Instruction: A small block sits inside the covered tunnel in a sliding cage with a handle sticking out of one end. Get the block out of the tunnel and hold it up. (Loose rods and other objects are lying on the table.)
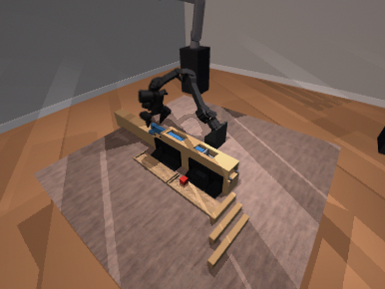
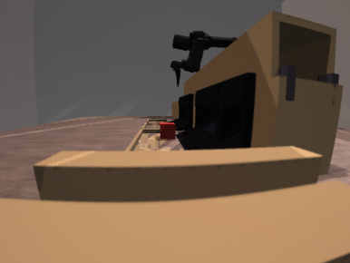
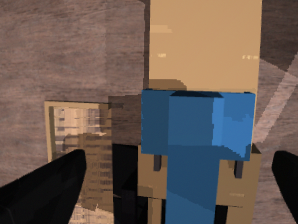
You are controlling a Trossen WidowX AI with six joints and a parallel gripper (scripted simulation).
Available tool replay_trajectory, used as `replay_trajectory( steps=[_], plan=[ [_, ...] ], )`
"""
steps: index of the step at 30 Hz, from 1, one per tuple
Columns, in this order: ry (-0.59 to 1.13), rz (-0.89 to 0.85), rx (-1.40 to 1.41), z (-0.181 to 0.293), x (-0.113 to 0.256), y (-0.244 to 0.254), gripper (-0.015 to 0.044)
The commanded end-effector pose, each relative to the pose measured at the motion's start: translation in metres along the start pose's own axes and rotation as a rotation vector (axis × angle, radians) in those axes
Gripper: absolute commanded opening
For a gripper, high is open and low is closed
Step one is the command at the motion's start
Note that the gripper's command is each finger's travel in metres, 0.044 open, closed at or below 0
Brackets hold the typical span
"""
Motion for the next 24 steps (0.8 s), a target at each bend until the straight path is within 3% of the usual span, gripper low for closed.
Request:
replay_trajectory(
  steps=[1, 17, 21, 24],
  plan=[
    [0.003, 0.000, -0.001, 0.001, -0.004, -0.002, 0.0440],
    [0.000, -0.002, -0.001, 0.006, -0.029, -0.007, 0.0440],
    [0.001, 0.002, 0.002, 0.006, -0.027, -0.004, 0.0335],
    [0.001, 0.002, 0.002, 0.006, -0.027, -0.004, 0.0315]
  ],
)
Point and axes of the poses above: the point midway between the two fingers, 35 mm back from their tips, its own x axis back along the fingers, its own y axis across the jaws, z = x × y, the point moved 1 cm from there along x, back along the fingers, and after that the axes turned 6 degrees about x, right-handed, at the moved point
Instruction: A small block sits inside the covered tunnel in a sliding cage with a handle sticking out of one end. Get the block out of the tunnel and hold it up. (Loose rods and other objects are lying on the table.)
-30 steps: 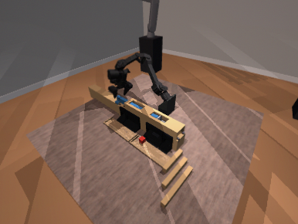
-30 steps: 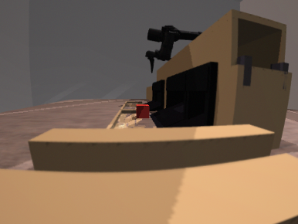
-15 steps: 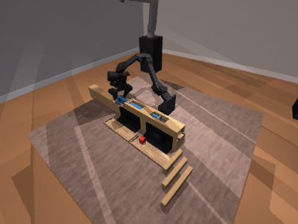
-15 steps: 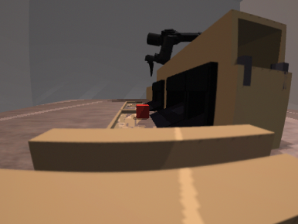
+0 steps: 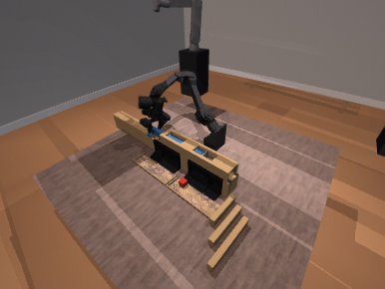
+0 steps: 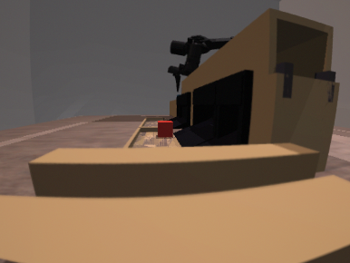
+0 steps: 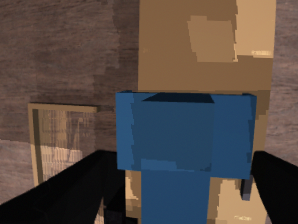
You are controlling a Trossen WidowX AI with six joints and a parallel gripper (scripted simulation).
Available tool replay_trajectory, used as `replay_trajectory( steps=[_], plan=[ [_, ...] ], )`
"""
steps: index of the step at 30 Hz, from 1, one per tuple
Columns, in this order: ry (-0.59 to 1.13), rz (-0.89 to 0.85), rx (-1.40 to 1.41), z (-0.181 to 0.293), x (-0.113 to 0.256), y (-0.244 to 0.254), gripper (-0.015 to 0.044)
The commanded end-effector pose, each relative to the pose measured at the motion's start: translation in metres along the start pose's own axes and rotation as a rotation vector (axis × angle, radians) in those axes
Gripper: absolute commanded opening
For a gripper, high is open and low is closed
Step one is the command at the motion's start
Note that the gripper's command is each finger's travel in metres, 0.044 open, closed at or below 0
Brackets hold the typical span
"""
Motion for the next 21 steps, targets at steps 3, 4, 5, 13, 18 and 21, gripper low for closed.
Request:
replay_trajectory(
  steps=[3, 4, 5, 13, 18, 21],
  plan=[
    [0.002, -0.001, -0.003, 0.0000, 0.0001, 0.0002, 0.0295],
    [0.002, -0.001, -0.003, 0.0000, 0.0001, 0.0002, 0.0288],
    [0.002, -0.001, -0.003, 0.0000, 0.0001, 0.0002, 0.0282],
    [0.002, -0.001, -0.003, 0.0000, 0.0001, 0.0002, 0.0228],
    [0.002, -0.001, -0.003, 0.0000, 0.0001, 0.0002, 0.0195],
    [0.002, -0.001, -0.003, 0.0000, 0.0001, 0.0002, 0.0175]
  ],
)
Point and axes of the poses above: the point midway between the two fingers, 35 mm back from their tips, its own x axis back along the fingers, its own y axis across the jaws, z = x × y, the point moved 1 cm from there along x, back along the fingers, and after that the axes turned 6 degrees about x, right-handed, at the moved point
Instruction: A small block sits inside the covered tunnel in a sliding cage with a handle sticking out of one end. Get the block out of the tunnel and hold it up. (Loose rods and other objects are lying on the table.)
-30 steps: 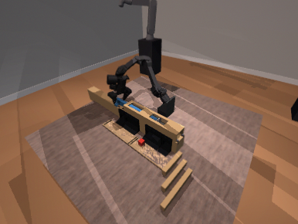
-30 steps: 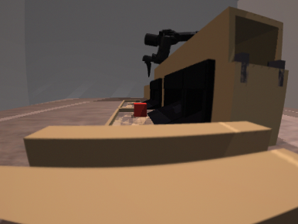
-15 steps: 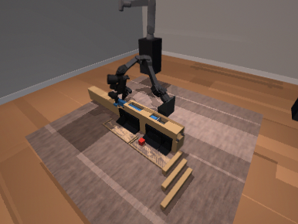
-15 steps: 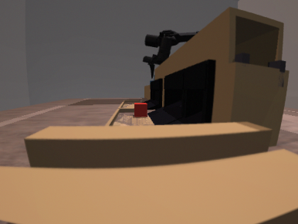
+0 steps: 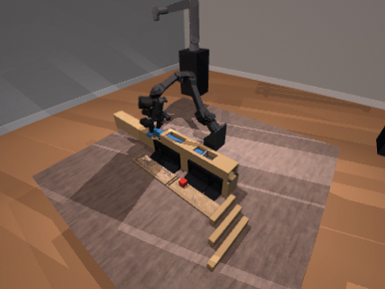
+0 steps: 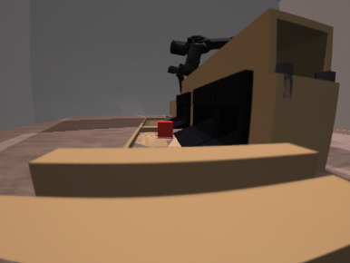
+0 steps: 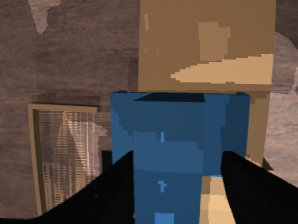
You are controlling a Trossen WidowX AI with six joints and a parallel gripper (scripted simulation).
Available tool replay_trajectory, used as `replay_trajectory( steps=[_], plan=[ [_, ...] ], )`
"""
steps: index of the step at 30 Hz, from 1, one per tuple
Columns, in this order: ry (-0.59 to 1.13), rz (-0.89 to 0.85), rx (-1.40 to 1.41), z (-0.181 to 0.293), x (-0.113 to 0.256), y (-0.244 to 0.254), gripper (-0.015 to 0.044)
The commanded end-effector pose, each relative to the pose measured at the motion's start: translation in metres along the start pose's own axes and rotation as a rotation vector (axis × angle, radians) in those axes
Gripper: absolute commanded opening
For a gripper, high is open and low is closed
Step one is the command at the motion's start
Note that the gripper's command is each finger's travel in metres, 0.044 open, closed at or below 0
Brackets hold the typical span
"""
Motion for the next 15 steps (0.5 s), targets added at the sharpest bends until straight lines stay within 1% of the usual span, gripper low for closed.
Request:
replay_trajectory(
  steps=[1, 11, 15],
  plan=[
    [0.002, -0.001, -0.003, 0.0002, 0.0000, 0.0002, 0.0168],
    [0.002, -0.001, -0.003, 0.0002, 0.0000, 0.0002, 0.0102],
    [0.004, 0.000, -0.003, 0.0055, 0.0002, 0.0011, 0.0000]
  ],
)
Point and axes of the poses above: the point midway between the two fingers, 35 mm back from their tips, its own x axis back along the fingers, its own y axis across the jaws, z = x × y, the point moved 1 cm from there along x, back along the fingers, and after that the axes turned 6 degrees about x, right-handed, at the moved point
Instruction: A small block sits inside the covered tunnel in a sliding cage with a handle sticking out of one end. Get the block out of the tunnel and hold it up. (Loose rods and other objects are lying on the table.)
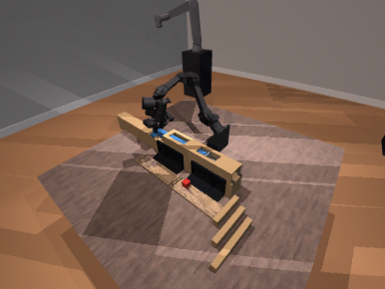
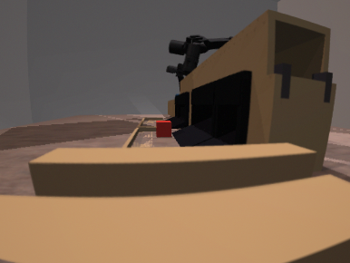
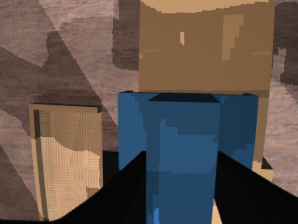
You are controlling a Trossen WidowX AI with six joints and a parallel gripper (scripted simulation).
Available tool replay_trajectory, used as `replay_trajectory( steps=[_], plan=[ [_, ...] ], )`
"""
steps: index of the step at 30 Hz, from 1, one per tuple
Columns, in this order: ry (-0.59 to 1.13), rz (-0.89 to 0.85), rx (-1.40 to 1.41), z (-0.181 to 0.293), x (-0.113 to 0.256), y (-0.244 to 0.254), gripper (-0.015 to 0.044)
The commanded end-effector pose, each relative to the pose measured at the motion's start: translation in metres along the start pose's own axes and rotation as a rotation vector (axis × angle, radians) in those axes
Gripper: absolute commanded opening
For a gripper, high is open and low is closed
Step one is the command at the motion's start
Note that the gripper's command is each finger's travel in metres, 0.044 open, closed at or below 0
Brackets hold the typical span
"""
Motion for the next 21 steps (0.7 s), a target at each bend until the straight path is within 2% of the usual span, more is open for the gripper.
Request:
replay_trajectory(
  steps=[1, 16, 17, 21],
  plan=[
    [0.008, 0.000, -0.002, 0.008, 0.000, 0.001, 0.0000],
    [0.009, -0.002, -0.003, 0.055, 0.004, 0.004, 0.0000],
    [-0.051, -0.001, -0.069, 0.025, 0.007, 0.003, 0.0026],
    [-0.051, -0.001, -0.069, 0.025, 0.007, 0.003, 0.0131]
  ],
)
Point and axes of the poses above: the point midway between the two fingers, 35 mm back from their tips, its own x axis back along the fingers, its own y axis across the jaws, z = x × y, the point moved 1 cm from there along x, back along the fingers, and after that the axes turned 6 degrees about x, right-handed, at the moved point
